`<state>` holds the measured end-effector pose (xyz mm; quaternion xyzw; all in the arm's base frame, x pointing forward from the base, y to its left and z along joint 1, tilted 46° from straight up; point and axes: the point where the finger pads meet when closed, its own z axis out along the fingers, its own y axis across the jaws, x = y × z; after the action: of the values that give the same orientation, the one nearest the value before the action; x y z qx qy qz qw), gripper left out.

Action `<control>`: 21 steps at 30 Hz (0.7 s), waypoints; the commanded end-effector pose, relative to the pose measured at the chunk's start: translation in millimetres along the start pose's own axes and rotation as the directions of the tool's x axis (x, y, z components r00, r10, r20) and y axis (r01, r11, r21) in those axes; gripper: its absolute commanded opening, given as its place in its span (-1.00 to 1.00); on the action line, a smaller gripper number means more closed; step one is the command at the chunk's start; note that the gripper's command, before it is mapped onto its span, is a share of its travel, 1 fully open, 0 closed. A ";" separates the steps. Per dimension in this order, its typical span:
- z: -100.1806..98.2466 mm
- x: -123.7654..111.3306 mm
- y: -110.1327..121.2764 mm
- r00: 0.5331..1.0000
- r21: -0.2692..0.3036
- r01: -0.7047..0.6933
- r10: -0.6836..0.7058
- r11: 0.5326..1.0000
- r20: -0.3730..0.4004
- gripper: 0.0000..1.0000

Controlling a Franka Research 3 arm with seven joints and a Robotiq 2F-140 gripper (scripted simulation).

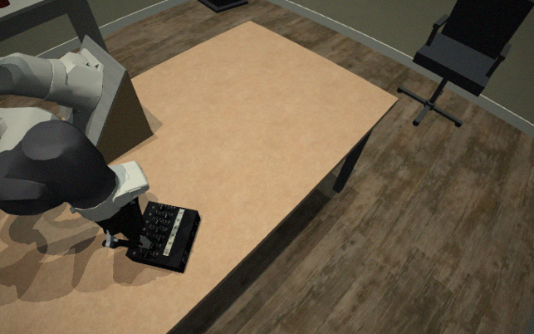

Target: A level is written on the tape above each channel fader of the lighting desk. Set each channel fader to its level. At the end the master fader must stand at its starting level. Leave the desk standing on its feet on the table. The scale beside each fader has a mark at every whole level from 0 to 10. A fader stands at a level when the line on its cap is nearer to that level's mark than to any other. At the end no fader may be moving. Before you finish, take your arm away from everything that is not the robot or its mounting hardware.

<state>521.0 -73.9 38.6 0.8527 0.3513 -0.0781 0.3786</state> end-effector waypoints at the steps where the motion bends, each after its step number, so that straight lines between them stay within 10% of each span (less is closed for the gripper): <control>1: 0.3 0.9 1.0 1.000 -0.004 -0.003 0.003 1.000 0.003 -1.00; 21: 0.3 10.9 1.0 1.000 -0.004 -0.003 0.003 1.000 0.003 -1.00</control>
<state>528.5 -68.5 34.5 0.8528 0.3511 -0.0782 0.3787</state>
